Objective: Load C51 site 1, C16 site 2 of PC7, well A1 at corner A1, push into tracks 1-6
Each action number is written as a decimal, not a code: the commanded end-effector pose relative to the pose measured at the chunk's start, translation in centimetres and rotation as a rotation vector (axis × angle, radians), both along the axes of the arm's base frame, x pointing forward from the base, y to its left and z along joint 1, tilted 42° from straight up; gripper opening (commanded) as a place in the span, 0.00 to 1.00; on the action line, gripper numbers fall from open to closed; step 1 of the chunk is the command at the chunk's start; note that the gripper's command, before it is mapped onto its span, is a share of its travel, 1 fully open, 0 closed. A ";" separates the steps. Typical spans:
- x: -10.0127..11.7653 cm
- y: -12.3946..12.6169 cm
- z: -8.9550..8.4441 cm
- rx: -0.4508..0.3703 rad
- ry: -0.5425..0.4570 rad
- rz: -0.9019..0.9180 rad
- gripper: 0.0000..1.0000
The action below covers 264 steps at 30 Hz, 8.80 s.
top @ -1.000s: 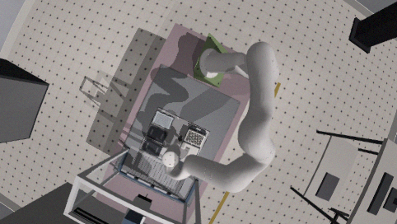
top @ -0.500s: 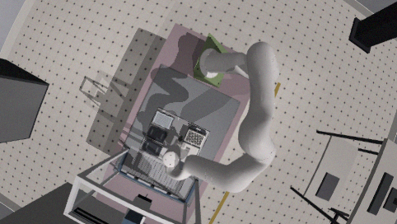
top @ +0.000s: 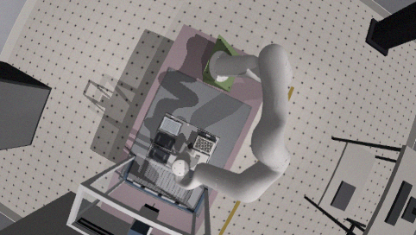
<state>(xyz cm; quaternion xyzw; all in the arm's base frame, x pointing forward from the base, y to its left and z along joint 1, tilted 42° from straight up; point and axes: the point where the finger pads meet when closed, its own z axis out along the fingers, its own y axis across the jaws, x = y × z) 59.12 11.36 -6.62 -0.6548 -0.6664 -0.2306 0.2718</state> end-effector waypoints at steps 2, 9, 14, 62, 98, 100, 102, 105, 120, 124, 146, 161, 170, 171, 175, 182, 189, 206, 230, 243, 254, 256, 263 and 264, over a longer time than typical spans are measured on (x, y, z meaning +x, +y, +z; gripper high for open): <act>0.1 0.1 0.2 0.001 -0.002 -0.001 1.00; 0.1 0.4 0.5 0.001 -0.002 -0.001 1.00; 0.1 0.6 0.6 0.001 -0.002 -0.001 1.00; 0.1 2.1 2.0 0.001 -0.002 -0.001 1.00; 0.1 1.6 1.6 0.001 -0.002 -0.001 1.00; 0.1 1.5 1.5 0.001 -0.002 -0.001 1.00; 0.1 1.5 1.4 0.001 -0.002 -0.001 1.00; 0.1 1.5 1.4 0.001 -0.002 -0.001 1.00; 0.2 0.5 2.6 0.001 -0.002 -0.001 1.00; 0.2 0.0 3.1 0.001 -0.002 -0.001 1.00; 0.4 -2.2 5.5 0.001 -0.002 -0.001 1.00; 0.6 -3.6 7.2 0.001 -0.002 -0.001 1.00; 0.7 -4.5 8.1 0.001 -0.002 -0.001 1.00; 0.7 -4.5 8.1 0.001 -0.002 -0.001 1.00; 0.7 -5.0 8.6 0.001 -0.002 -0.001 1.00; 0.8 -5.7 9.5 0.001 -0.002 -0.001 1.00; 0.8 -6.2 10.0 0.001 -0.002 -0.001 1.00; 0.8 -3.2 12.7 0.001 -0.002 -0.001 1.00; 0.9 5.0 20.0 0.001 -0.002 -0.001 1.00; 0.9 8.5 23.1 0.001 -0.002 -0.001 1.00; 0.9 8.5 23.1 0.001 -0.002 -0.001 1.00; 0.9 8.5 23.1 0.001 -0.002 -0.001 1.00; 0.9 9.1 22.4 0.001 -0.002 -0.001 1.00; 0.8 9.2 22.3 0.001 -0.002 -0.001 1.00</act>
